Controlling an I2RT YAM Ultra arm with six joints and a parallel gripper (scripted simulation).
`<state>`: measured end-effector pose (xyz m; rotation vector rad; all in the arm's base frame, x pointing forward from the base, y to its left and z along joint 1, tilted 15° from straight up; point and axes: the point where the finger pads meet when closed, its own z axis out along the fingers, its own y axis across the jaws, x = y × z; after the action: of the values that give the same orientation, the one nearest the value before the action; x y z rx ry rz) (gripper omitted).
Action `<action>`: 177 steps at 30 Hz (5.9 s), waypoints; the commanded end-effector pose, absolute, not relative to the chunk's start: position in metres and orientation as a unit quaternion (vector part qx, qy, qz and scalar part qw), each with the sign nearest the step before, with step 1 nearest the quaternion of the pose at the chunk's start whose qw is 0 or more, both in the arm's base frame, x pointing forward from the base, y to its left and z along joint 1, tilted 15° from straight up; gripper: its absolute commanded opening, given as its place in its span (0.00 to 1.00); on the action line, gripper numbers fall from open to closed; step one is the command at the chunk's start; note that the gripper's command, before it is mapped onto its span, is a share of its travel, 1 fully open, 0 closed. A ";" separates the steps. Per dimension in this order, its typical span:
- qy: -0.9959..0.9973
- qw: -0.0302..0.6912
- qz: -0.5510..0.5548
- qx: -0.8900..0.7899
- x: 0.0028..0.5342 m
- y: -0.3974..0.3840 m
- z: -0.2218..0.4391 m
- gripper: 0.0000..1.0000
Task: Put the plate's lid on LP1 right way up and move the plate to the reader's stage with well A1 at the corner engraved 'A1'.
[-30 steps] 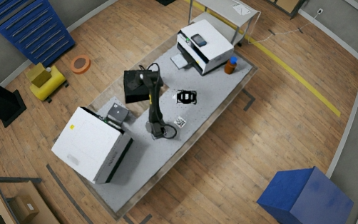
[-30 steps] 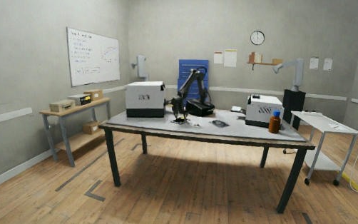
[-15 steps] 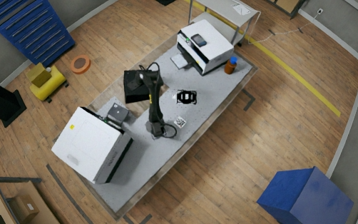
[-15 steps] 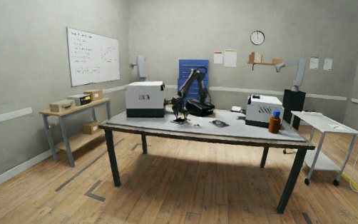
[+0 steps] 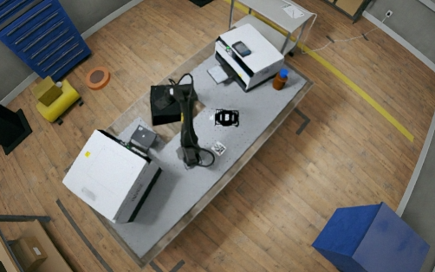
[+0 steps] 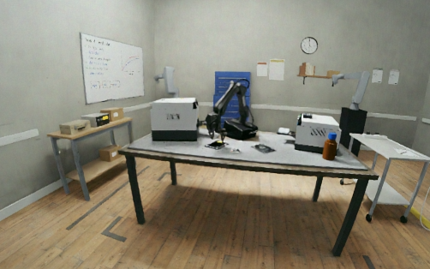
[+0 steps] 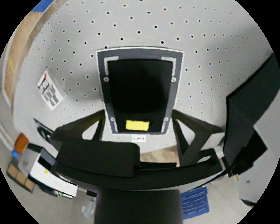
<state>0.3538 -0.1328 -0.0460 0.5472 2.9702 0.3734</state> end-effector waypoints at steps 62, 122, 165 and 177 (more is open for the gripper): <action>0.974 0.072 0.115 0.183 0.349 -0.159 0.041 1.00; 0.960 0.073 0.059 -0.264 0.381 0.020 0.075 1.00; 0.806 0.084 0.018 -0.585 0.338 0.168 0.108 1.00; 0.745 0.088 0.008 -0.661 0.318 0.202 0.117 1.00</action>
<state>0.3183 0.1911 0.0937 -1.9217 2.3248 0.0575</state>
